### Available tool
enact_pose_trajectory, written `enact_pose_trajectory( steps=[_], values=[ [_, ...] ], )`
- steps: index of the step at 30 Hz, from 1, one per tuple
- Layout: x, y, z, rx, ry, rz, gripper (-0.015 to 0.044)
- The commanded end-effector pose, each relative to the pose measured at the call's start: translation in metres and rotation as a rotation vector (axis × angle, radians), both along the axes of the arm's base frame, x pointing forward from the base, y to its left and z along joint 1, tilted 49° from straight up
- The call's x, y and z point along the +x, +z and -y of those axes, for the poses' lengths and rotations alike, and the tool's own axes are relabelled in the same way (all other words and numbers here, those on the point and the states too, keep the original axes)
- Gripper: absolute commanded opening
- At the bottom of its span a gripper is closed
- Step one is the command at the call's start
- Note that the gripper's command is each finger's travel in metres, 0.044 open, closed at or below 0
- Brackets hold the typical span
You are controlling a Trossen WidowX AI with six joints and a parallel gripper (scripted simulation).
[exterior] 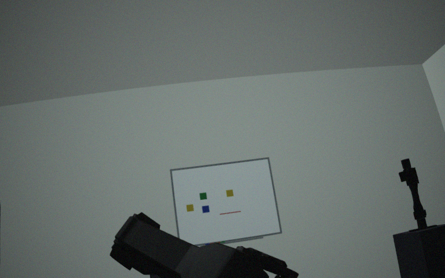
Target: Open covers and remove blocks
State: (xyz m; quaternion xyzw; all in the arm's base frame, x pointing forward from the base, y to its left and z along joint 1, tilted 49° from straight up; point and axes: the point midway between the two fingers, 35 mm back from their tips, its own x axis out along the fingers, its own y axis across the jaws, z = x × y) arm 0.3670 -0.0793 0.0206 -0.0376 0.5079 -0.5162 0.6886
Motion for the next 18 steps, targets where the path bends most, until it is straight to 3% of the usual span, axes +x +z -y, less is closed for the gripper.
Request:
enact_pose_trajectory(
  steps=[1,18],
  values=[
    [-0.0014,-0.0024,0.0014,-0.003,-0.05,0.052,0.0144],
    [-0.0018,-0.0061,0.0056,-0.017,-0.228,0.254,0.0144]
  ],
)
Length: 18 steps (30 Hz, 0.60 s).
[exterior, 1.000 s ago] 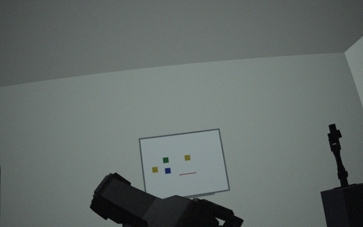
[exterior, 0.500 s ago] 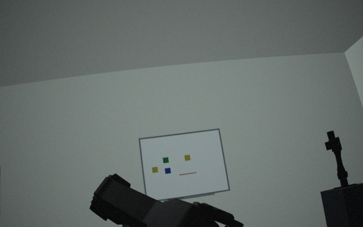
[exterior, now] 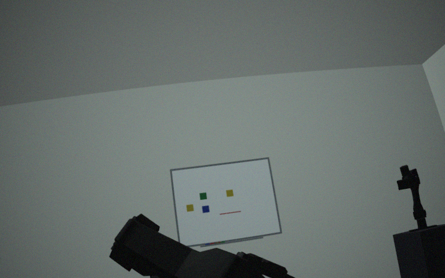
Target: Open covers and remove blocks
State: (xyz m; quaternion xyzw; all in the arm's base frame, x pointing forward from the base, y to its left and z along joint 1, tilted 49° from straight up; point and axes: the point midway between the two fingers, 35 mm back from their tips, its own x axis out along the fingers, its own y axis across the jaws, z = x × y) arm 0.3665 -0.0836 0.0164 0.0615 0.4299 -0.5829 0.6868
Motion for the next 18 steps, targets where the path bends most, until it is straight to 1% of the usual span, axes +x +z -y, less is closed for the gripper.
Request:
enact_pose_trajectory(
  steps=[1,18],
  values=[
    [-0.0013,-0.0021,0.0016,-0.005,-0.05,0.052,0.0144],
    [-0.0018,-0.0058,0.0058,-0.019,-0.228,0.254,0.0144]
  ],
)
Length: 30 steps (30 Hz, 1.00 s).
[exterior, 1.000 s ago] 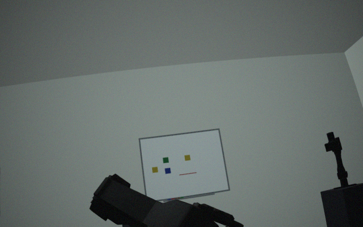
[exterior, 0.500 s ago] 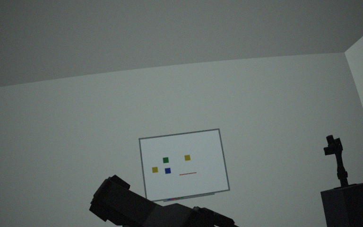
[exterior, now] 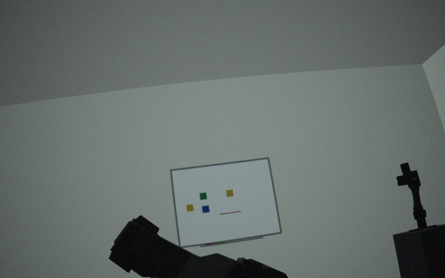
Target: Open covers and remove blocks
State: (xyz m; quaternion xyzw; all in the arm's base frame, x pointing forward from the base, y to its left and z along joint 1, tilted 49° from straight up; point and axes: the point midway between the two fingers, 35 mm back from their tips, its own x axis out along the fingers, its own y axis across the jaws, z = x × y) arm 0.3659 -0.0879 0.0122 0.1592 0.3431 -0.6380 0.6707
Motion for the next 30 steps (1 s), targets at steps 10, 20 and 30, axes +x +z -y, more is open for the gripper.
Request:
enact_pose_trajectory(
  steps=[10,20,30],
  values=[
    [-0.0013,-0.0039,0.0039,-0.015,-0.144,0.159,0.0144],
    [-0.0014,-0.0061,0.0063,-0.024,-0.249,0.278,0.0144],
    [-0.0015,-0.0081,0.0086,-0.031,-0.347,0.389,0.0144]
  ],
)
